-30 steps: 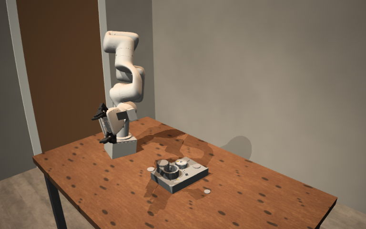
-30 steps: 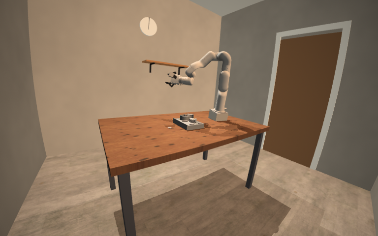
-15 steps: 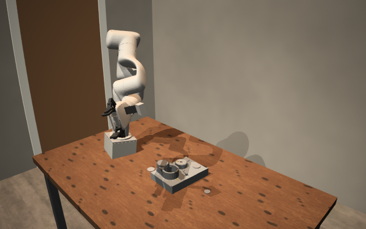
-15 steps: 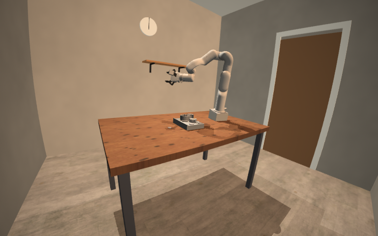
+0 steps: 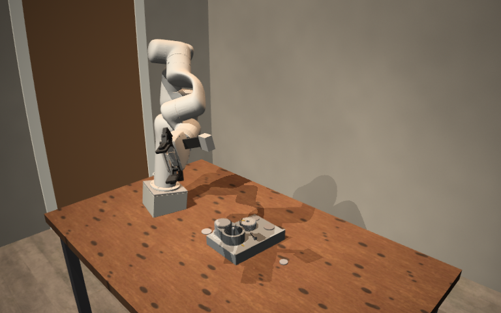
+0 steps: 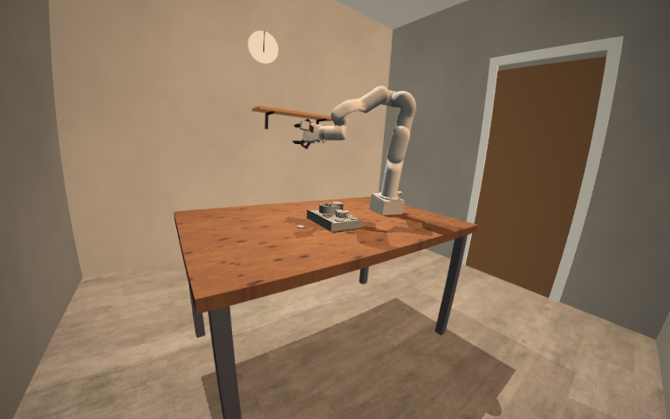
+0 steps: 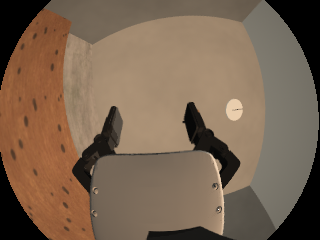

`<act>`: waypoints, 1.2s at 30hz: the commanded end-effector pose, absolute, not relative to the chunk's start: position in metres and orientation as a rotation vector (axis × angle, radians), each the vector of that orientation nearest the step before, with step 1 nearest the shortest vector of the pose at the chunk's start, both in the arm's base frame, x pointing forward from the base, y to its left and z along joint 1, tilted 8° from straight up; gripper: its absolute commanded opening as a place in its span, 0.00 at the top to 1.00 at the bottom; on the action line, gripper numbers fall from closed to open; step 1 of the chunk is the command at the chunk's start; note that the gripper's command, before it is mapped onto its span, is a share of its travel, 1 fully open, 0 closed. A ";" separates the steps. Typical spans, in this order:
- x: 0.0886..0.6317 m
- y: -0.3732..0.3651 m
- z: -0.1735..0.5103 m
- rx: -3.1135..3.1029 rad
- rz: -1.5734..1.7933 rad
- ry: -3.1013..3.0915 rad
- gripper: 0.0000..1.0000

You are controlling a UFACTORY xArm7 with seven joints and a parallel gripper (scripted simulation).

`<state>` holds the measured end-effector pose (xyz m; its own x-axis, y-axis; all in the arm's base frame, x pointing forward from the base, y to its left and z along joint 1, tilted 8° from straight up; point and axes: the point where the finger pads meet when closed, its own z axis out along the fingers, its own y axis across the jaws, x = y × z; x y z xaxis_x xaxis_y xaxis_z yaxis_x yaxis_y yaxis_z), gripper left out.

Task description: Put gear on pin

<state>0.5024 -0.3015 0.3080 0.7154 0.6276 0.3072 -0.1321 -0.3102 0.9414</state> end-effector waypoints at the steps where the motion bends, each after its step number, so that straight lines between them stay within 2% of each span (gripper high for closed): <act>1: 0.501 -0.304 0.308 1.737 0.788 0.393 0.00; 4: 0.501 -0.304 0.308 1.737 0.788 0.393 0.00; 6: 0.515 -0.267 0.316 1.770 0.782 0.517 0.00; 17: 0.515 -0.267 0.316 1.770 0.782 0.517 0.00; 19: 0.527 -0.224 0.316 1.802 0.761 0.670 0.00; 32: 0.527 -0.224 0.316 1.802 0.761 0.670 0.00; 33: 0.532 -0.201 0.312 1.818 0.744 0.757 0.00; 36: 0.532 -0.201 0.312 1.818 0.744 0.757 0.00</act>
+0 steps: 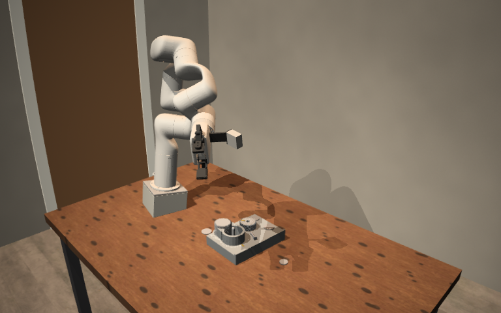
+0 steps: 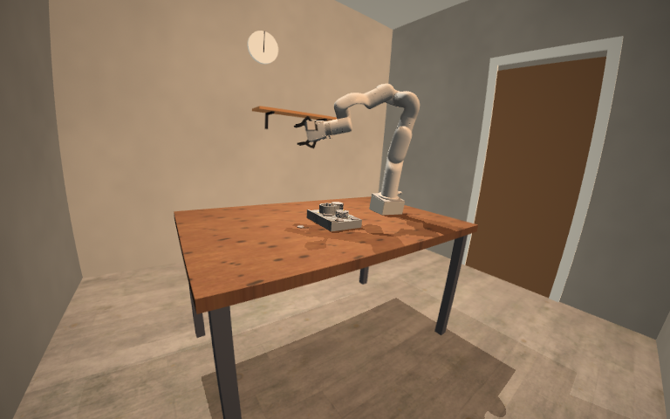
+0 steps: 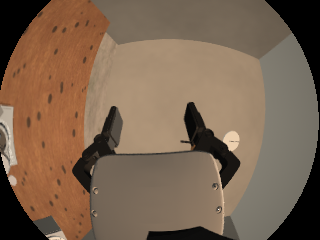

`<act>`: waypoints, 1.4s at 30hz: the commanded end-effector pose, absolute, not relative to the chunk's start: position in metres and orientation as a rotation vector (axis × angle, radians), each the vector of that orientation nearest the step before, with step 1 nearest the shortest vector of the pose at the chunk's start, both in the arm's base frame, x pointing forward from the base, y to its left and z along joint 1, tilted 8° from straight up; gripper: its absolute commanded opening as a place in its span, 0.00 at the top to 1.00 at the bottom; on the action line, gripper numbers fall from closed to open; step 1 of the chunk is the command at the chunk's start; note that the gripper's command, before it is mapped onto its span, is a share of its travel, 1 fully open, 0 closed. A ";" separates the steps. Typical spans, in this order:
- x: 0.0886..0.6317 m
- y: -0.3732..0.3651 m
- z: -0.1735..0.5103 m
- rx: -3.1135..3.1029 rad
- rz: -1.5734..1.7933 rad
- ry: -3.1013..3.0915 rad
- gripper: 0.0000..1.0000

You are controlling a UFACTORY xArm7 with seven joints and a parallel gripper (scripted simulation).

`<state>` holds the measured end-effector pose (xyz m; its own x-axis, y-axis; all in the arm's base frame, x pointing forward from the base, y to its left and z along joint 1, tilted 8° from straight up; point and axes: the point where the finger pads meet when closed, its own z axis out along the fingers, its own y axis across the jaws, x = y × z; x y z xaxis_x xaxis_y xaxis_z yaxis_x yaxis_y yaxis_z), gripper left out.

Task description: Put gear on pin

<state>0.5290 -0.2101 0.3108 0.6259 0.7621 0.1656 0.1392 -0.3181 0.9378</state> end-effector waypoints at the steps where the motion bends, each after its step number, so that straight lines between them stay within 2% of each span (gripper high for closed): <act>1: 0.532 -0.201 0.312 1.818 0.744 0.757 0.00; 9: 0.532 -0.201 0.312 1.818 0.744 0.757 0.00; 11: 0.538 -0.152 0.295 1.849 0.695 0.946 0.00; 42: 0.539 -0.128 0.282 1.866 0.663 1.047 0.00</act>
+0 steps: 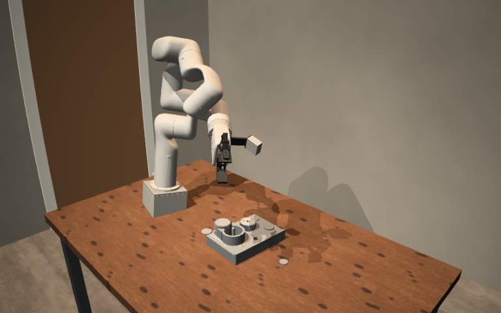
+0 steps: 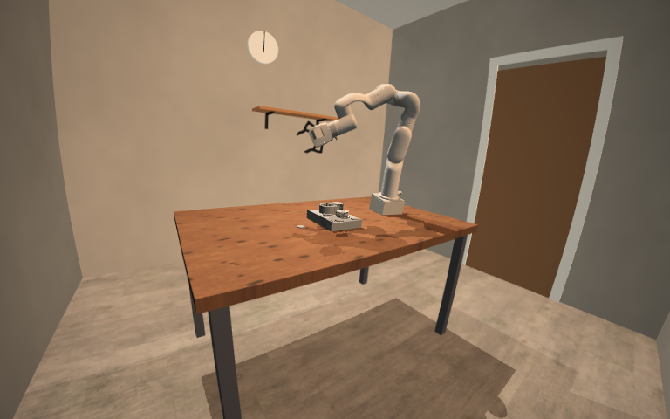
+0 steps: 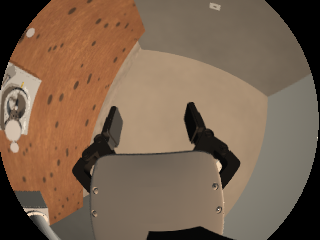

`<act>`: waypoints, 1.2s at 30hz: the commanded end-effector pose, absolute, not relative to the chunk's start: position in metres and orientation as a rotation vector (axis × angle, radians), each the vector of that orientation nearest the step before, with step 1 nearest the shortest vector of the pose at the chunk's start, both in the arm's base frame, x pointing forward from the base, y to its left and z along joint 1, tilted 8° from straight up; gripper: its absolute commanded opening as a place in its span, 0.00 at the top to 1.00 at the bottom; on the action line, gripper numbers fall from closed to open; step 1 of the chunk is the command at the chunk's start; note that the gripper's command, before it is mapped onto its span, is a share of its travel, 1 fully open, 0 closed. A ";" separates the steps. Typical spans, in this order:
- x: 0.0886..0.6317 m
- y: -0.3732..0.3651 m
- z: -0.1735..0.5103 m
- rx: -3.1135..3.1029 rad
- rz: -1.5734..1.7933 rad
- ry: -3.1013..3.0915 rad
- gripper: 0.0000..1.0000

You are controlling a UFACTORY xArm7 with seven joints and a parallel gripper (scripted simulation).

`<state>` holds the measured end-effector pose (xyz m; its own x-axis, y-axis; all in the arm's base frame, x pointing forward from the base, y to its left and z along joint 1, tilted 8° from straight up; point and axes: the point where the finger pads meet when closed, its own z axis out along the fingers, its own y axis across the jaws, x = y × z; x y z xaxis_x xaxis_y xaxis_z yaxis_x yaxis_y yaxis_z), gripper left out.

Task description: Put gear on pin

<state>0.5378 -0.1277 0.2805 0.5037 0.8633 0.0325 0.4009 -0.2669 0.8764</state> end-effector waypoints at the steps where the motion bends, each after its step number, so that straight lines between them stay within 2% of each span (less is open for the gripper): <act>1: 0.539 -0.128 0.282 1.866 0.663 1.047 0.00; 3: 0.539 -0.128 0.282 1.866 0.663 1.047 0.00; 5: 0.535 -0.081 0.250 1.901 0.588 1.255 0.00; 28: 0.535 -0.081 0.250 1.901 0.588 1.255 0.00; 29: 0.530 -0.059 0.231 1.921 0.547 1.359 0.00; 36: 0.530 -0.059 0.231 1.921 0.547 1.359 0.00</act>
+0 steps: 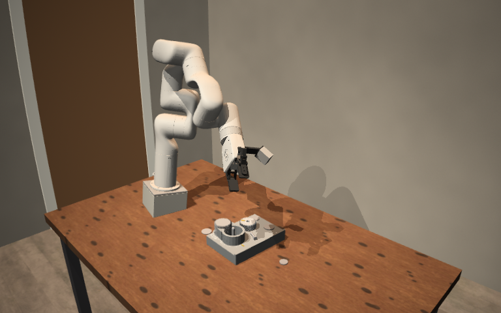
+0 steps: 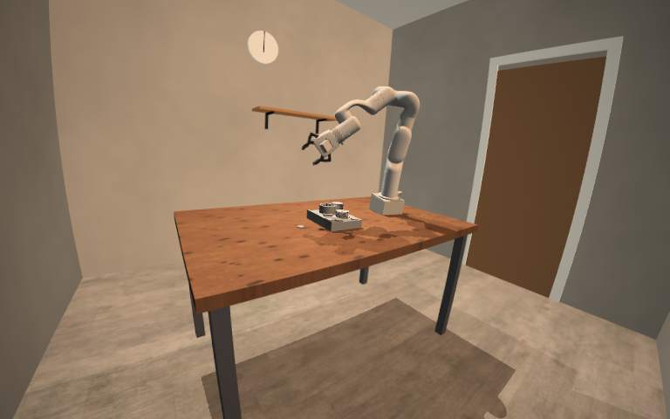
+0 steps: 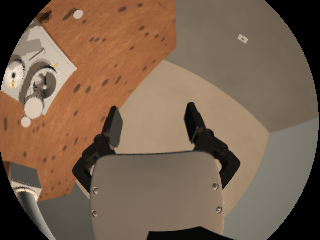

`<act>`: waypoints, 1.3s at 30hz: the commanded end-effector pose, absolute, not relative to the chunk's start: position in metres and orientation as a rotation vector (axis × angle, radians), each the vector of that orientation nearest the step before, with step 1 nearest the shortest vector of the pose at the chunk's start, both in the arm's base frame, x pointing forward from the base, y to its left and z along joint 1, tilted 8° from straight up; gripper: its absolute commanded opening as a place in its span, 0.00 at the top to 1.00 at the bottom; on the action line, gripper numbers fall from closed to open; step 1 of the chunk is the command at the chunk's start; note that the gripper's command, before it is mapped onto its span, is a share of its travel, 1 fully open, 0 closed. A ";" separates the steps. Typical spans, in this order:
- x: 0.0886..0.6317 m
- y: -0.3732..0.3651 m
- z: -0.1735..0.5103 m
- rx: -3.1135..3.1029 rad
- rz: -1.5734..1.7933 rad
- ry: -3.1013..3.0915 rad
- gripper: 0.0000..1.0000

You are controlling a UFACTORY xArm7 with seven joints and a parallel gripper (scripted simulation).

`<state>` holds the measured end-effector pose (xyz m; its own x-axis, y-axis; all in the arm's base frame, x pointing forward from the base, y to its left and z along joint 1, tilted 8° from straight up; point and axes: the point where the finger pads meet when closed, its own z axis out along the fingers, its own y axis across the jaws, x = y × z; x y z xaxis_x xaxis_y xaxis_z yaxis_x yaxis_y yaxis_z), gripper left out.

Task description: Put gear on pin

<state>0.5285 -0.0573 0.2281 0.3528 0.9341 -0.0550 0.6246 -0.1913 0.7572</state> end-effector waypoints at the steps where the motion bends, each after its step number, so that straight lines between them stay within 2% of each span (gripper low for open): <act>1: 0.530 -0.059 0.231 1.921 0.547 1.359 0.00; 14: 0.530 -0.059 0.231 1.921 0.547 1.359 0.00; 16: 0.516 -0.019 0.192 1.963 0.463 1.563 0.00; 39: 0.516 -0.019 0.192 1.963 0.463 1.563 0.00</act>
<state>0.5147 -0.0188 0.1898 0.2522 0.9638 -0.0861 0.7639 -0.1437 0.6291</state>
